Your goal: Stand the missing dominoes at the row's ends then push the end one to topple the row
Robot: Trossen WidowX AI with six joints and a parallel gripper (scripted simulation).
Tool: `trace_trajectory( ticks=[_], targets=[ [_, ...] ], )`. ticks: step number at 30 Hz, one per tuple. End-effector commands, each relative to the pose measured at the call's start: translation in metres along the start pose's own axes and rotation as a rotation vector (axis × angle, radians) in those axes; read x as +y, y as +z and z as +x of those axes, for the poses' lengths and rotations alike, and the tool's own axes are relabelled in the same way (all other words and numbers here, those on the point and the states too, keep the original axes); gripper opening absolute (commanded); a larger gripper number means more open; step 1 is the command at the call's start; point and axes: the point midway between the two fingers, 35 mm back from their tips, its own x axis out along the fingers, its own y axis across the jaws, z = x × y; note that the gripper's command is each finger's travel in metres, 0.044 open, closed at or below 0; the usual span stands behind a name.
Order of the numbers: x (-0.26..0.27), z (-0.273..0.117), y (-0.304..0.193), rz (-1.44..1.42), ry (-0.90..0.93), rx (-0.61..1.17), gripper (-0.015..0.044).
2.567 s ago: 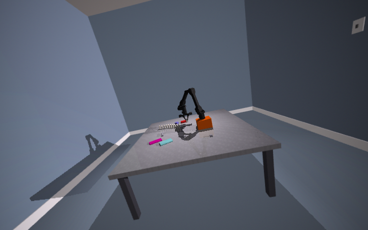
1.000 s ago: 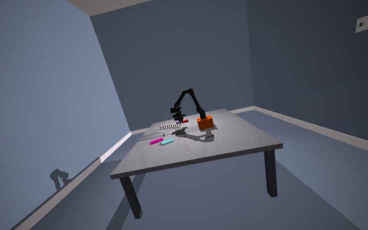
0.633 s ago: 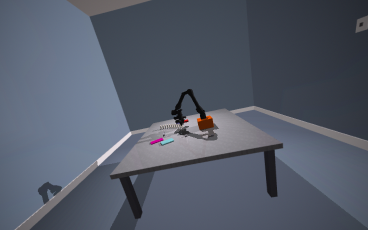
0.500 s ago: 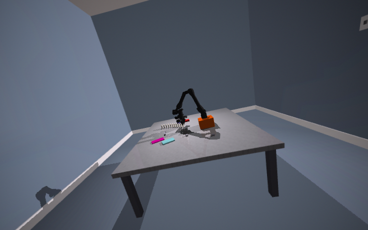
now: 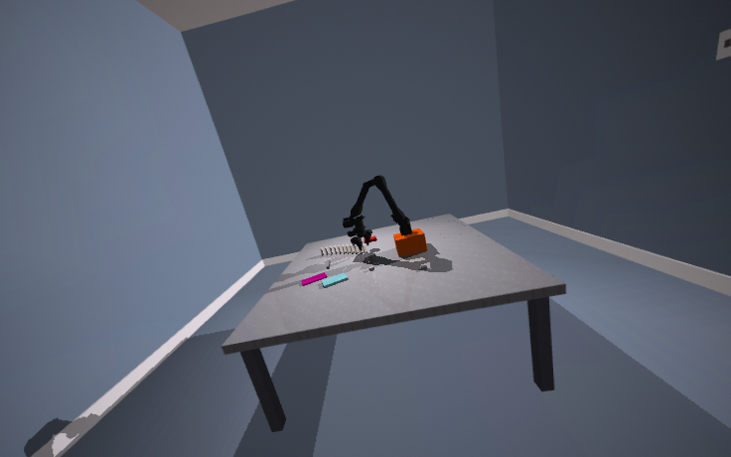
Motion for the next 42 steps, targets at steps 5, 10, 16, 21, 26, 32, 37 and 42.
trace_trajectory(
  ticks=[5,10,16,21,26,32,37,42],
  targets=[
    [0.002,-0.063,0.008,-0.001,0.0,-0.002,0.044],
    [0.0,-0.129,0.0,0.0,0.001,0.0,0.044],
    [0.0,-0.127,-0.001,-0.064,0.001,0.0,0.0387],
    [0.001,-0.107,-0.011,-0.54,0.0,0.0,0.0256],
    [0.001,-0.088,-0.023,-1.034,0.0,0.0,0.0125],
    [0.0,-0.067,-0.037,-1.558,0.0,0.001,0.0],
    [0.0,-0.067,-0.037,-1.574,0.0,0.001,0.0],
    [0.0,-0.067,-0.037,-1.574,0.0,0.001,0.0]
  ],
)
